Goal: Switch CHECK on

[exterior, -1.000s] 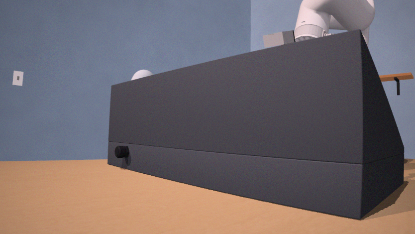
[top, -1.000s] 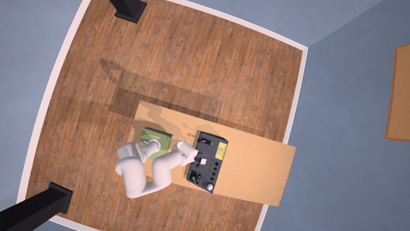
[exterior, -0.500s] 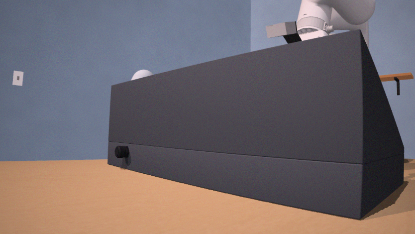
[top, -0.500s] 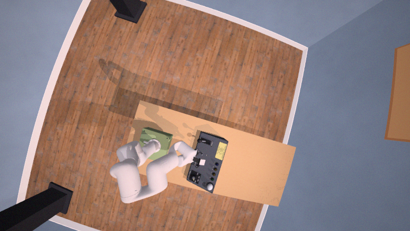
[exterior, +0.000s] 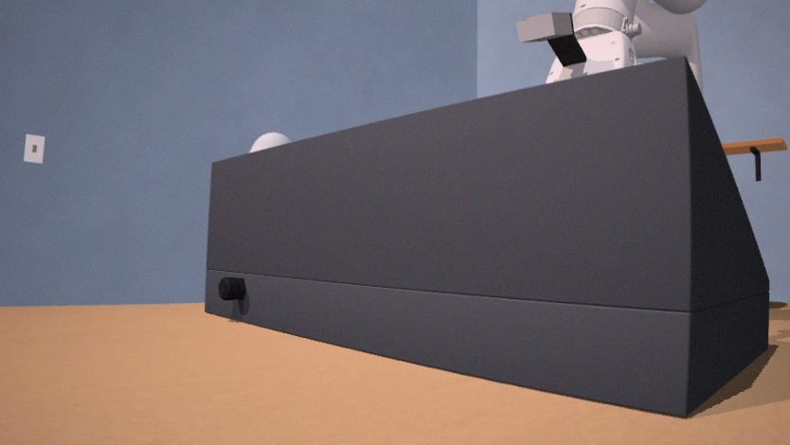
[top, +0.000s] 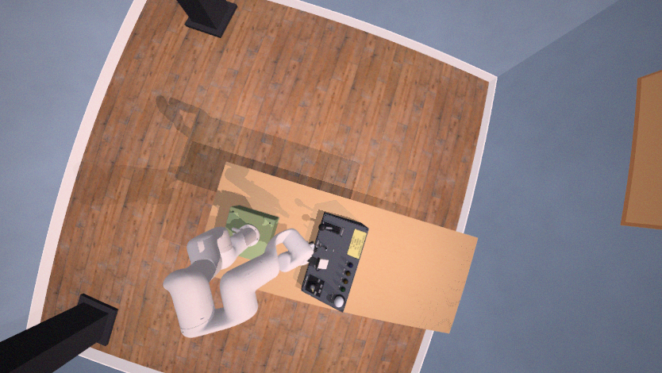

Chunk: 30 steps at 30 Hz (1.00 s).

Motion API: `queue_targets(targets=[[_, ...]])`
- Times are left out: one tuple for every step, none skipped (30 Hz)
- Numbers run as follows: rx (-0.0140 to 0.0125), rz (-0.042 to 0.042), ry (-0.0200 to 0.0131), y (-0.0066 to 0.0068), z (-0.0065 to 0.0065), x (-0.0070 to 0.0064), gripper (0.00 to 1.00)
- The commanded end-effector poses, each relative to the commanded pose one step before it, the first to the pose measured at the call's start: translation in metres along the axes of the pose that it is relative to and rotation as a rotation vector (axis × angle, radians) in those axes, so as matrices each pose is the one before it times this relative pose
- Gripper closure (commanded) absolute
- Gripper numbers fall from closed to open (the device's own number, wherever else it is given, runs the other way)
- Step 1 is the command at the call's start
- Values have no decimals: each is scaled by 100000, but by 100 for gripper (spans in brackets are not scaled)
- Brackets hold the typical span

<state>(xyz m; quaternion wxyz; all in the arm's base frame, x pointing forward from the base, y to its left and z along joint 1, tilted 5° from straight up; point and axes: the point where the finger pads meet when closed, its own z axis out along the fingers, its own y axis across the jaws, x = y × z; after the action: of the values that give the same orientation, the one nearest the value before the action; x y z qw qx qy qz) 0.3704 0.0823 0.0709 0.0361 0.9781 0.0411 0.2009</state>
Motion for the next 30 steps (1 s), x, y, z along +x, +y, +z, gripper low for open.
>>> queue_targets(targets=[[745, 124, -900, -19, -1503, 256, 100], [-1, 0, 0, 0, -321, 0, 100], [8, -4, -2, -4, -305, -1, 100], [-9, 4, 1, 4, -291, 0, 100], [5, -2, -1, -2, -273, 0, 100], [-5, 2, 0, 2, -257, 0, 100], [4, -2, -1, -2, -238, 0, 100], [-5, 2, 0, 2, -220, 0, 100], [11, -3, 0, -4, -199, 0, 100], [-11, 3, 0, 4, -183, 0, 100], [1, 0, 0, -1, -161, 0, 100], [0, 0, 0, 0, 0, 0, 100], [0, 0, 0, 0, 0, 0, 100], [10, -3, 0, -4, -139, 0, 100], [-9, 2, 0, 3, -123, 0, 100], [-3, 1, 0, 1, -102, 0, 100], [1, 0, 0, 0, -83, 0, 100], [3, -1, 0, -1, -64, 0, 100], [3, -1, 0, -1, -48, 0, 100], [3, -1, 0, -1, -33, 0, 100], [2, 0, 0, -1, -21, 0, 100], [1, 0, 0, 0, -11, 0, 100], [0, 0, 0, 0, -4, 0, 100], [0, 0, 0, 0, -1, 0, 100], [0, 0, 0, 0, 0, 0, 0], [0, 0, 0, 0, 0, 0, 0], [0, 0, 0, 0, 0, 0, 0], [0, 0, 0, 0, 0, 0, 0], [0, 0, 0, 0, 0, 0, 0], [0, 0, 0, 0, 0, 0, 0]])
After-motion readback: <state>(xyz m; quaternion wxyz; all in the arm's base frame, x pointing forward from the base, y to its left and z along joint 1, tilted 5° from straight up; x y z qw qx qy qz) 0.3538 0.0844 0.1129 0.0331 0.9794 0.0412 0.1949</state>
